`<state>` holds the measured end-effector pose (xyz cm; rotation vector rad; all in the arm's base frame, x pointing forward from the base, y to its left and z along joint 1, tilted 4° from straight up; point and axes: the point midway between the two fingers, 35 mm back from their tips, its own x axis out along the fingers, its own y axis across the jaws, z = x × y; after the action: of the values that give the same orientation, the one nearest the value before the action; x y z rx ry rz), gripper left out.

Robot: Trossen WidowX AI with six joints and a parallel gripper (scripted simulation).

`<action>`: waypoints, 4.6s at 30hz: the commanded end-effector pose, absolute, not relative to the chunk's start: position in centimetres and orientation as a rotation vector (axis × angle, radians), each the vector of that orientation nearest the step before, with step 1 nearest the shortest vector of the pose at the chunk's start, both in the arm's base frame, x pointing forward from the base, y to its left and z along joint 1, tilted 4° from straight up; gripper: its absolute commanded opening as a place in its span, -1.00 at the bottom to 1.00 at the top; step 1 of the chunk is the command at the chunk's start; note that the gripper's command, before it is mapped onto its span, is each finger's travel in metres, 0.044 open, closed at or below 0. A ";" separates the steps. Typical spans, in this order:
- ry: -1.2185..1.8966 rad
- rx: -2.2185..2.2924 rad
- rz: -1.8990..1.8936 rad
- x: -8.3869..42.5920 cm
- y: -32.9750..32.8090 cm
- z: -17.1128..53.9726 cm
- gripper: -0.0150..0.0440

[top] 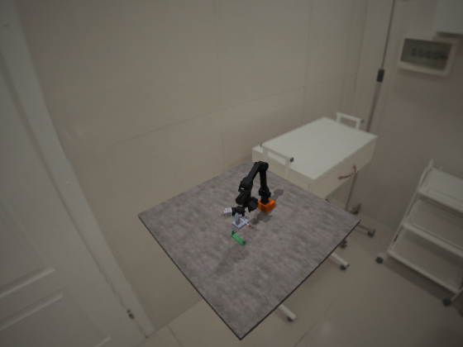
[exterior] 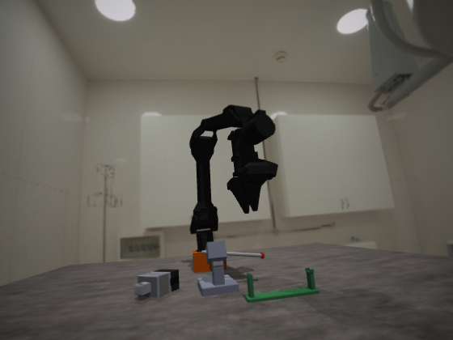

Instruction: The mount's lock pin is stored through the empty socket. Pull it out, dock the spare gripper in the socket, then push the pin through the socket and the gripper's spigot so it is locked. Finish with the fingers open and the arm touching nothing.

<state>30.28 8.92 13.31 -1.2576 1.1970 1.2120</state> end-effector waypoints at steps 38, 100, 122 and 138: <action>1.224 -1.261 1.226 29.5 8.5 2.0 0.53; 1.117 -1.114 1.281 29.8 10.2 2.0 -0.49; 1.115 -1.120 1.280 29.8 11.9 2.0 -0.49; 1.118 -1.121 1.281 29.8 13.2 2.0 -0.49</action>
<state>29.74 13.00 2.00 -1.1191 1.1149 1.2845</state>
